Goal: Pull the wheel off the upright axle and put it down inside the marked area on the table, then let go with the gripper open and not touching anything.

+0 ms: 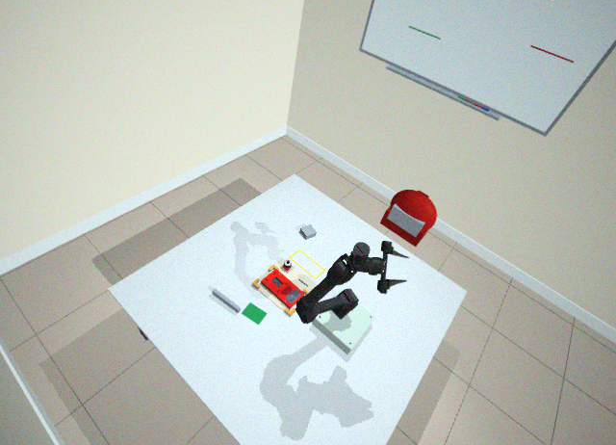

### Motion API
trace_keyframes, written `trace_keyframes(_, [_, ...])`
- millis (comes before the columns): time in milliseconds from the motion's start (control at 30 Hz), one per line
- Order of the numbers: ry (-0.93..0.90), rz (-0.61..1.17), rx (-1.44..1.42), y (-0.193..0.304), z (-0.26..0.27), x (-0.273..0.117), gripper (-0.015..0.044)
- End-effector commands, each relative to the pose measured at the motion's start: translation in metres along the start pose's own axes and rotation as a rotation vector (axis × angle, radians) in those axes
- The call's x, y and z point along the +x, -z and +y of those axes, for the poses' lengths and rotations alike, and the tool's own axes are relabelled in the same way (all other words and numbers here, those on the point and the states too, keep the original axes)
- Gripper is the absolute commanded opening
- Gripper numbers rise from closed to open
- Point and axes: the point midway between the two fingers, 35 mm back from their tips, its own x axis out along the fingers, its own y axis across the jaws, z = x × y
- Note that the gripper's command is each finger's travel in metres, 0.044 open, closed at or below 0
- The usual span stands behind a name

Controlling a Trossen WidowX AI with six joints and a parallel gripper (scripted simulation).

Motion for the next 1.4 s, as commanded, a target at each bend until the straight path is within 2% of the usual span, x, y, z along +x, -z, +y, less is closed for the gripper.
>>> trace_keyframes(0, [0.003,-0.009,0.011,-0.002,-0.001,0.002,0.0374])
trace_keyframes(100, [0.037,-0.143,0.159,-0.026,-0.018,0.020,0.0300])
trace_keyframes(300, [0.020,-0.501,0.513,-0.099,-0.064,0.046,0.0300])
trace_keyframes(433, [-0.060,-0.760,0.650,-0.158,-0.090,0.038,0.0300])
trace_keyframes(567, [-0.194,-0.943,0.789,-0.203,-0.113,0.023,0.0300])
trace_keyframes(733, [-0.425,-1.131,0.930,-0.257,-0.140,-0.014,0.0300])
trace_keyframes(900, [-0.654,-1.238,0.998,-0.297,-0.154,-0.058,0.0300])
trace_keyframes(1067, [-0.826,-1.328,0.939,-0.331,-0.155,-0.112,0.0300])
trace_keyframes(1300, [-1.091,-1.301,0.963,-0.359,-0.153,-0.164,0.0300])
trace_keyframes(1367, [-1.213,-1.263,0.968,-0.370,-0.149,-0.190,0.0300])
